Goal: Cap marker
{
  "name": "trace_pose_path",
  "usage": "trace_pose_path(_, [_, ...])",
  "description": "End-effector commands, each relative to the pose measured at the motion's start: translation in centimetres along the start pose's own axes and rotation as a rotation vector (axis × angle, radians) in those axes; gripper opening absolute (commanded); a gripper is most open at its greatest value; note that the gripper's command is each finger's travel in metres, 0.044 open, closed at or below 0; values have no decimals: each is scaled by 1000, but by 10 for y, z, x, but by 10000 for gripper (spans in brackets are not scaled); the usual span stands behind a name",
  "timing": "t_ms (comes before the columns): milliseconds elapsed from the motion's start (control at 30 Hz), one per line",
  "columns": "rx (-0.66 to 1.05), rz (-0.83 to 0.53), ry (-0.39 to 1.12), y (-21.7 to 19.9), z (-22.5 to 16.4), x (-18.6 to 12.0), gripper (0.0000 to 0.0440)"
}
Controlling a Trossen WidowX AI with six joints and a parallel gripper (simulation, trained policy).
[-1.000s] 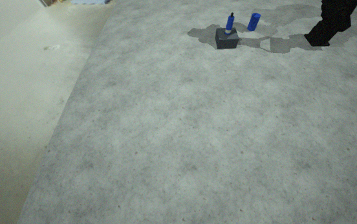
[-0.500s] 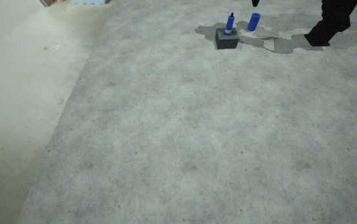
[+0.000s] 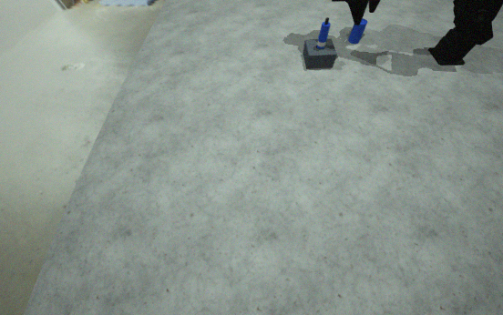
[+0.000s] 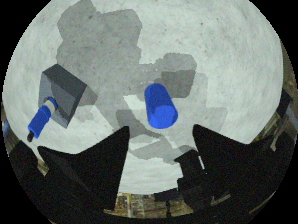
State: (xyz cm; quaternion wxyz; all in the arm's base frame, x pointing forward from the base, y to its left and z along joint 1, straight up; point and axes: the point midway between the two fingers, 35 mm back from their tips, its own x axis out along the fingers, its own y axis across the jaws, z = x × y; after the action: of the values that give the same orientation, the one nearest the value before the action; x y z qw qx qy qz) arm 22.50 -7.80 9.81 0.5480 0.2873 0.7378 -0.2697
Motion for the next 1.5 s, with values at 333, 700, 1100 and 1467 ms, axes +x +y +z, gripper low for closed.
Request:
trace_pose_path(333, [-61, -10, -11, 0, 8, 33, 283])
trace_pose_path(700, [-95, -19, -63, -1, 12, 36, 144])
trace_pose_path(1100, [-105, 15, -193, 6, 23, 4, 57])
trace_pose_path(1467, [-104, 67, -271, 18, 26, -29, 52])
